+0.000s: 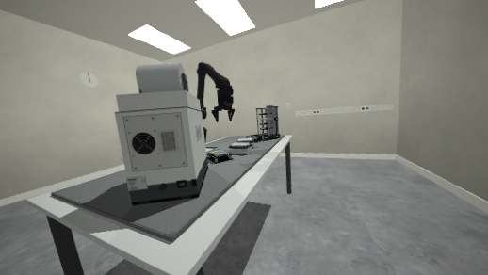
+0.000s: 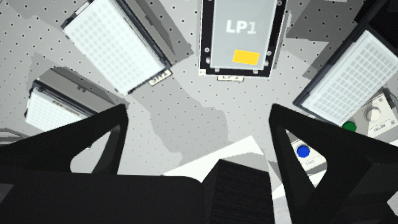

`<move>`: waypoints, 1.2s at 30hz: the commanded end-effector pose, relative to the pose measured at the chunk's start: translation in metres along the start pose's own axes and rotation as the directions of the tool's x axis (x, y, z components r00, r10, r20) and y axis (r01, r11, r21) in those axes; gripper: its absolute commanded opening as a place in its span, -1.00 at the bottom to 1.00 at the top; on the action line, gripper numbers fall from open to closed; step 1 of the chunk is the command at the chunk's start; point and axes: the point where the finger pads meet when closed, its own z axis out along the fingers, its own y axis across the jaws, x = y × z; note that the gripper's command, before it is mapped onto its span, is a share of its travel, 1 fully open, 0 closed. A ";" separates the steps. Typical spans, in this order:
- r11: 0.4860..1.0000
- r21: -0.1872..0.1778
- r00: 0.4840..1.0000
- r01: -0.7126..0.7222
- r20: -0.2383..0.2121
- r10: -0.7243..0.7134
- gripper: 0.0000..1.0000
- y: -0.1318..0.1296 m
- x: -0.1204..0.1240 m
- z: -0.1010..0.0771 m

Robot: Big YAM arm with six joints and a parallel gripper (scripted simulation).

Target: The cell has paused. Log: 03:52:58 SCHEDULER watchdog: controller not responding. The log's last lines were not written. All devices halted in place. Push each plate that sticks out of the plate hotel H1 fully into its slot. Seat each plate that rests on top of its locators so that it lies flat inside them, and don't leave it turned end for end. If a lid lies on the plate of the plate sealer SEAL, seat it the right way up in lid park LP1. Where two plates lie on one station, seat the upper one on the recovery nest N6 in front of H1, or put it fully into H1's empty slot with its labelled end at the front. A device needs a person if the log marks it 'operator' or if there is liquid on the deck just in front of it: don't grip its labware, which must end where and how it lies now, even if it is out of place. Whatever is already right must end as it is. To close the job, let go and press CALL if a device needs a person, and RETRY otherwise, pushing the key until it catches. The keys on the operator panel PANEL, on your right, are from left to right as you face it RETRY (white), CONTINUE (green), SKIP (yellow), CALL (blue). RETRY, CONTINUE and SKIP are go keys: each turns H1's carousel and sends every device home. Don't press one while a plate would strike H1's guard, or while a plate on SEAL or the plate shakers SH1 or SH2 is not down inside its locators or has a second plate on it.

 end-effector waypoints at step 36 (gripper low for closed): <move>0.933 -0.006 0.933 -0.359 0.012 0.359 1.00 -0.116 0.008 0.001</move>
